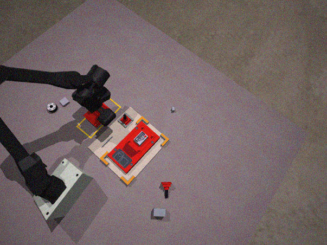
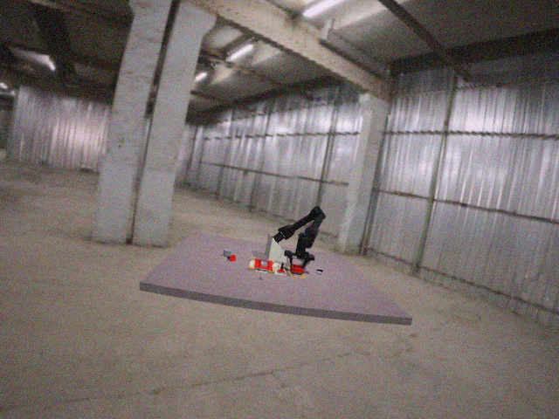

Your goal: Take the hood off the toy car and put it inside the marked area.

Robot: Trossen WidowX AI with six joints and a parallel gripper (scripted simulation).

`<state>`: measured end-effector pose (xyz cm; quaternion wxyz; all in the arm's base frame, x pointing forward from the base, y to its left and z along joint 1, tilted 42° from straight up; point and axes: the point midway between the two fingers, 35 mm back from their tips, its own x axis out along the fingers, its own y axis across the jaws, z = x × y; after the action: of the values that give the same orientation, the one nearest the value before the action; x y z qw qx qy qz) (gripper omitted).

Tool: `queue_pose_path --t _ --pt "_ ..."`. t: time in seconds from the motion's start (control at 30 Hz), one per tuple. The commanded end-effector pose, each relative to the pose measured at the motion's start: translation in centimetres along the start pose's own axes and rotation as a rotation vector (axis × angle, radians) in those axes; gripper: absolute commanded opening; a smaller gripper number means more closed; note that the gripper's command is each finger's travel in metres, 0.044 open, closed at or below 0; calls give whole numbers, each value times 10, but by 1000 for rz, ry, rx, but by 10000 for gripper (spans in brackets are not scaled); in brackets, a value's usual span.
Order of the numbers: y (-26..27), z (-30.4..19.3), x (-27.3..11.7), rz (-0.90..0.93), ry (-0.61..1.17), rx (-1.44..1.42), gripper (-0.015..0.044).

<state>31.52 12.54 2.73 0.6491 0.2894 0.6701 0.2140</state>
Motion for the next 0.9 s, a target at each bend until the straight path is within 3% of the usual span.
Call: queue_pose_path --t 0.0,0.87 --pt "-1 -1 4 4 6 9 0" --pt "0 -2 15 5 6 9 0"
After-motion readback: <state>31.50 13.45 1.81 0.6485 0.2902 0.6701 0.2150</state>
